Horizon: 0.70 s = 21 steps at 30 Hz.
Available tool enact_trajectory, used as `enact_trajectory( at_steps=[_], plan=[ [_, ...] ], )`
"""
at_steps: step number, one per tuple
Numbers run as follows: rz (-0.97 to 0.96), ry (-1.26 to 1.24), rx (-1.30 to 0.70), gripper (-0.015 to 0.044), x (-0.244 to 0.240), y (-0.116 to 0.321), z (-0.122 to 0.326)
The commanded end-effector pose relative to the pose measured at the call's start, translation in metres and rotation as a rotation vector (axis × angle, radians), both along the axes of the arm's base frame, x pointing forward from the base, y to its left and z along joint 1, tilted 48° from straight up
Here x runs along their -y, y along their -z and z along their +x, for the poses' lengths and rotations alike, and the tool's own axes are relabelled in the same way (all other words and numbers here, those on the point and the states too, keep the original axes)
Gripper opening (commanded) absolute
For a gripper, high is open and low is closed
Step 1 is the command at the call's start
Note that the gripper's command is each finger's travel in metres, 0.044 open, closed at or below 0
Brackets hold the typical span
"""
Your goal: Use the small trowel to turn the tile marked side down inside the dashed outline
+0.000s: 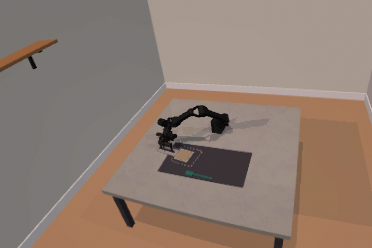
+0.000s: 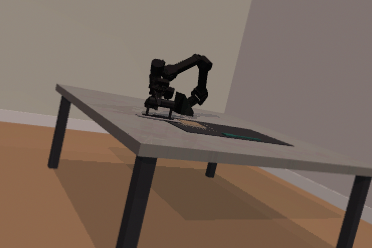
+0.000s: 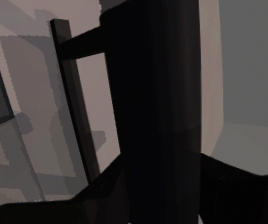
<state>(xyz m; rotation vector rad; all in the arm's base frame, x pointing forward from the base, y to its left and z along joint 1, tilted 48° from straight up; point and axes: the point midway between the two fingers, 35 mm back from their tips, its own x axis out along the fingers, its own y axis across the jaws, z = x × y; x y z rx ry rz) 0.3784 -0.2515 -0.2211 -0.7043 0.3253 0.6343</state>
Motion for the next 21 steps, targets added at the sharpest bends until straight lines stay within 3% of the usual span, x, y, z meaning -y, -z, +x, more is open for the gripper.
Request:
enact_trajectory(
  at_steps=[1,11,21],
  plan=[
    [-0.008,0.009,0.013,0.0,0.017,-0.003,-0.001],
    [-0.01,0.009,0.015,0.0,0.045,-0.007,-0.005],
    [-0.016,-0.008,-0.026,0.0,0.033,-0.036,0.018]
  ],
)
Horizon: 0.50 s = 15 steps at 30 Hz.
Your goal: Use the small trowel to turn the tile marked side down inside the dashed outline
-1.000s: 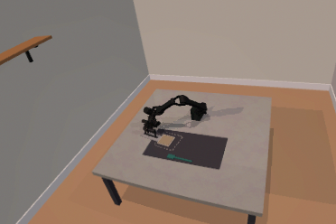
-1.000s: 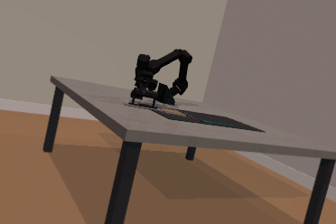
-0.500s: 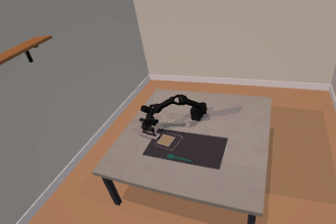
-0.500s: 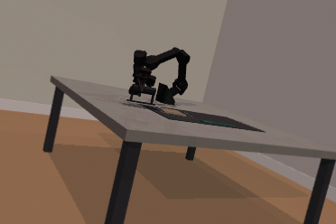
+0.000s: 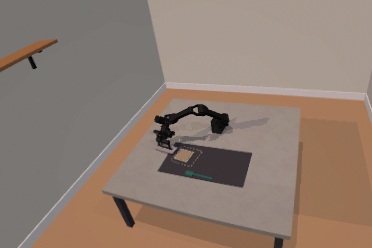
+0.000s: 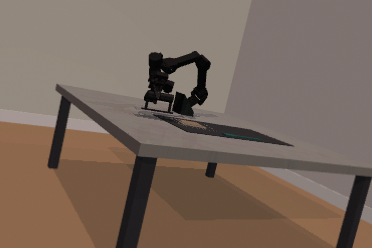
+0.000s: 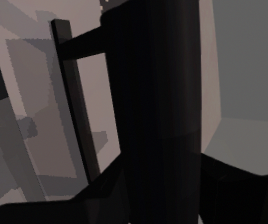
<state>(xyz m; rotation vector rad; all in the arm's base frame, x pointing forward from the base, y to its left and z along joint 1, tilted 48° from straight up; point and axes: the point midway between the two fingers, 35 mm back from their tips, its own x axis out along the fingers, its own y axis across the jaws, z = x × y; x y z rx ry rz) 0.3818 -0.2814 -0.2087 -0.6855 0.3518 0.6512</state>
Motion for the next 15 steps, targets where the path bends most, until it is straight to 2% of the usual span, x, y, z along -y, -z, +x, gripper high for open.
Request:
enact_trajectory(
  at_steps=[1,15],
  plan=[
    [-0.027,-0.008,0.001,0.0,0.001,-0.028,0.018],
    [-0.034,-0.022,-0.066,0.0,-0.034,-0.089,0.052]
  ],
)
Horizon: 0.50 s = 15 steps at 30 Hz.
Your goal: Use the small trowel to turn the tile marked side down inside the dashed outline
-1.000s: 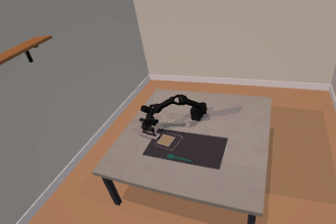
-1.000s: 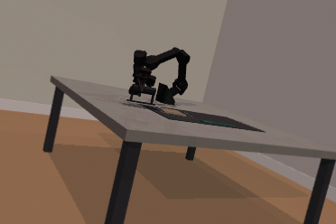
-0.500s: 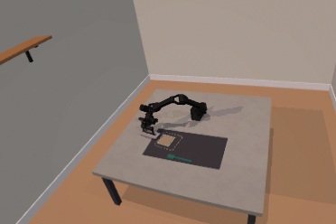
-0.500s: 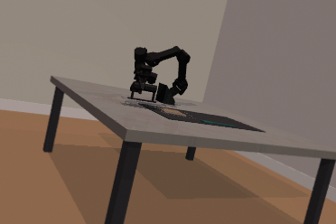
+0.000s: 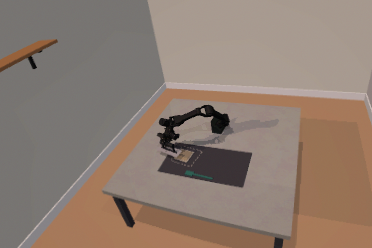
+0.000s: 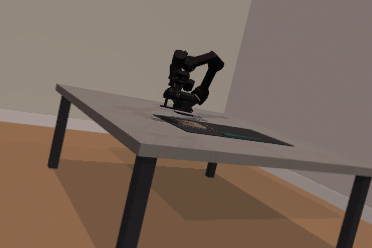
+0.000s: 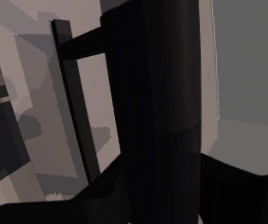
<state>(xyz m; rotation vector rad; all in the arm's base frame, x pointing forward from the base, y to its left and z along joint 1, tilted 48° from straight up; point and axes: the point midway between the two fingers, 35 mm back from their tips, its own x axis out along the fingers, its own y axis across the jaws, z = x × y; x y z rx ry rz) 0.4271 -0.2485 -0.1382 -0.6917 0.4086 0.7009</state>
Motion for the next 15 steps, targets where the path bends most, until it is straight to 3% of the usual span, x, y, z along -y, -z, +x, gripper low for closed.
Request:
enact_trajectory(
  at_steps=[1,15],
  plan=[
    [-0.014,0.008,-0.005,0.0,-0.004,-0.023,0.009],
    [-0.035,0.004,-0.063,0.0,-0.051,-0.082,0.032]
  ],
)
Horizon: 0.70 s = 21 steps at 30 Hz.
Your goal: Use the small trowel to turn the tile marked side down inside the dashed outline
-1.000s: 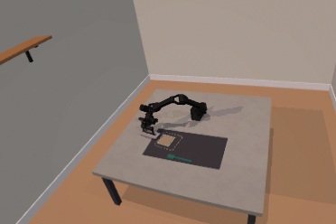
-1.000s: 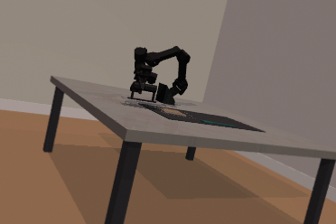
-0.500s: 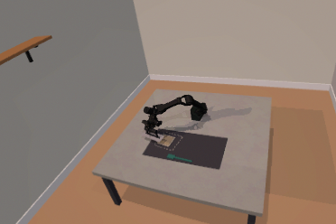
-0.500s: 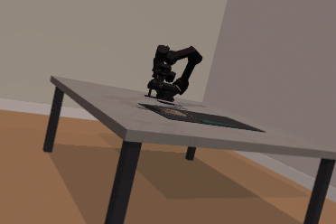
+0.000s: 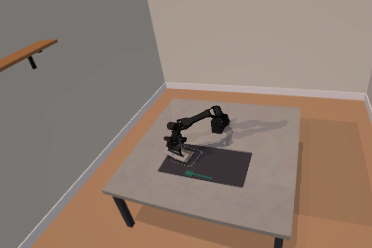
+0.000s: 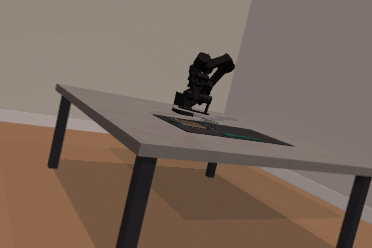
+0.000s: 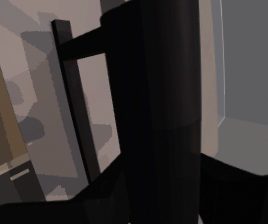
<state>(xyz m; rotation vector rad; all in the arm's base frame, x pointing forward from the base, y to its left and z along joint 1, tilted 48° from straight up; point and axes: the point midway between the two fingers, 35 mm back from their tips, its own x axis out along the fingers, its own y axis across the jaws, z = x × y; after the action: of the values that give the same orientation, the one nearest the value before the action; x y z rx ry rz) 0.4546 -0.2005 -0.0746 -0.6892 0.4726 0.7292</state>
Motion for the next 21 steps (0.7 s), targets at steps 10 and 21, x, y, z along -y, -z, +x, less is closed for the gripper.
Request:
enact_trajectory(
  at_steps=[10,21],
  plan=[
    [-0.038,0.014,-0.027,0.0,-0.043,-0.059,0.015],
    [-0.057,0.022,-0.047,0.0,-0.089,-0.103,0.018]
  ],
)
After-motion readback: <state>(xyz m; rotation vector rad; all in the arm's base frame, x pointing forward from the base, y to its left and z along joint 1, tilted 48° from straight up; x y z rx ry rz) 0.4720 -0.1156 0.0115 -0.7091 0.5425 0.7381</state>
